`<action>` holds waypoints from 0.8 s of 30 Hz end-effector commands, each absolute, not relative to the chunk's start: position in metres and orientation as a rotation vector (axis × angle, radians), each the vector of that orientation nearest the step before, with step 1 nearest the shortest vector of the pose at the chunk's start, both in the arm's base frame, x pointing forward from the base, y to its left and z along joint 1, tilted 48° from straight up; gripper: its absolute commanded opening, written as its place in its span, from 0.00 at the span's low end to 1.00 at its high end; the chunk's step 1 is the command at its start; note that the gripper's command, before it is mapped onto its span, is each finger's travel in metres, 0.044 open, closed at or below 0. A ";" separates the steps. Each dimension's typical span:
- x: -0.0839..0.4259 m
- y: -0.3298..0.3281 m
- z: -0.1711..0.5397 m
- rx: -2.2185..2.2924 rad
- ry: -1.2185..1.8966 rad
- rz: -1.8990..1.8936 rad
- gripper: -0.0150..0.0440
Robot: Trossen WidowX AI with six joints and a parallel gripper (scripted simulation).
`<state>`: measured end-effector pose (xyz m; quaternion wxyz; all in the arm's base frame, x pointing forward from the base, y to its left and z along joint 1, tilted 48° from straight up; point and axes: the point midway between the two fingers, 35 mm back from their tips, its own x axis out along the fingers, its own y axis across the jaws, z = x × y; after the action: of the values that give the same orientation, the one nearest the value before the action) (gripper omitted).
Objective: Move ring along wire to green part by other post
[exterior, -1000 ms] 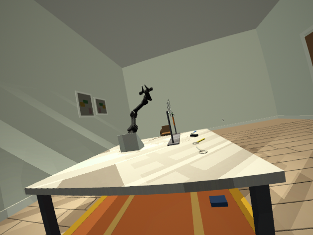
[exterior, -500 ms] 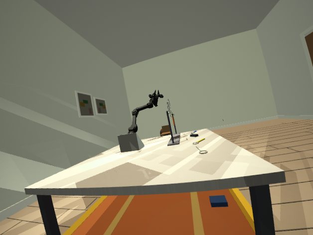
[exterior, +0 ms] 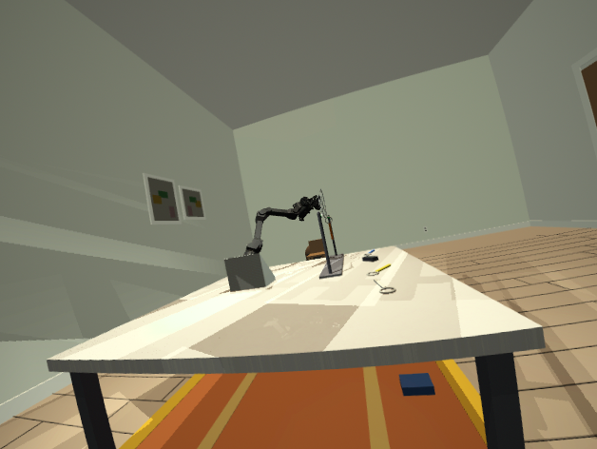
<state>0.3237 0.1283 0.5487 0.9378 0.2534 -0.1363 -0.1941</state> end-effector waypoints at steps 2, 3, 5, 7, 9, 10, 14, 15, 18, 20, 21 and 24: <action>0.315 0.198 0.526 0.606 -0.226 -0.220 0.53; 0.313 0.210 0.521 0.622 -0.215 -0.196 0.53; 0.310 0.229 0.513 0.646 -0.197 -0.160 0.53; 0.307 0.245 0.507 0.666 -0.182 -0.133 0.53; 0.302 0.264 0.498 0.702 -0.162 -0.099 0.53; 0.299 0.275 0.493 0.721 -0.151 -0.080 0.53; 0.283 0.316 0.472 0.798 -0.103 -0.007 0.53; 0.278 0.327 0.466 0.816 -0.090 0.010 0.53; 0.261 0.357 0.449 0.867 -0.050 0.063 0.53; 0.247 0.378 0.437 0.884 -0.021 0.099 0.53; 0.240 0.389 0.430 0.886 -0.007 0.118 0.53; 0.217 0.417 0.411 0.880 0.029 0.167 0.53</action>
<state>0.2440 0.3820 0.4366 0.9050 0.4218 -0.0086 0.0541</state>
